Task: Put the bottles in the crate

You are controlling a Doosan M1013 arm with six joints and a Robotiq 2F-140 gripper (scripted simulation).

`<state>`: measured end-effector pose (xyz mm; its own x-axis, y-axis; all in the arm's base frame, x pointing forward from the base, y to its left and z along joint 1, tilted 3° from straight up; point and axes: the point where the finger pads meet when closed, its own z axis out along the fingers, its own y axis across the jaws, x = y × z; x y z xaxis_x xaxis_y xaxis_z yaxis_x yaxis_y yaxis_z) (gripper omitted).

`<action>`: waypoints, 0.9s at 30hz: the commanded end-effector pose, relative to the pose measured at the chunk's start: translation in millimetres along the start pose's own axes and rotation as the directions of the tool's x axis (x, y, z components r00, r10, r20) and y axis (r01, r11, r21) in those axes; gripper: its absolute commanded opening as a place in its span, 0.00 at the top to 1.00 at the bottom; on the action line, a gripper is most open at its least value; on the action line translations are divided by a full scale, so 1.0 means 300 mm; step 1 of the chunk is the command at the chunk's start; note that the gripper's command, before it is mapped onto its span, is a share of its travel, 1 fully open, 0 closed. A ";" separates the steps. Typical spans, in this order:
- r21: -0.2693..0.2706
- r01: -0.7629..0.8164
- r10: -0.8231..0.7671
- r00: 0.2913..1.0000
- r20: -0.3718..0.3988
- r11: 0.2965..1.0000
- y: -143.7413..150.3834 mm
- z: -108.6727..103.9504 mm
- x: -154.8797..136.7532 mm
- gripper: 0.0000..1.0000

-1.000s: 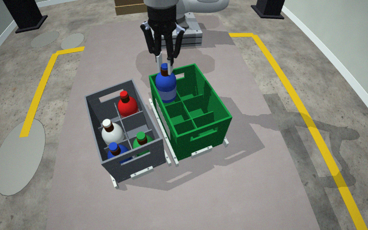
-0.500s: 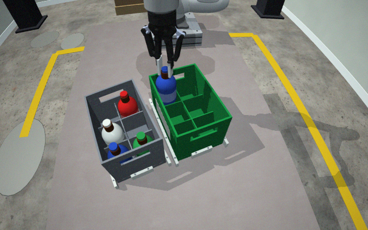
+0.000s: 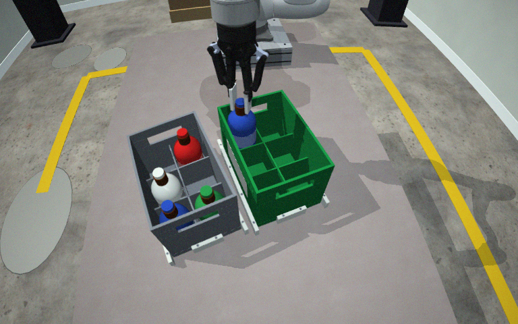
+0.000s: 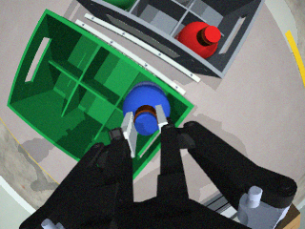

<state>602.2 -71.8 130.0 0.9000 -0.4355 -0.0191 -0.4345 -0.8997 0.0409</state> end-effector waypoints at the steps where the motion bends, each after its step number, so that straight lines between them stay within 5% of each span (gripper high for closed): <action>1: 0.000 0.000 0.000 1.000 0.000 1.000 0.000 0.012 0.000 1.00; 27: 0.000 0.000 0.000 1.000 0.000 1.000 0.000 0.083 0.000 1.00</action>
<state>601.4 -72.4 106.1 0.9000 -0.4355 -0.0191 -0.4345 -0.8997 0.0409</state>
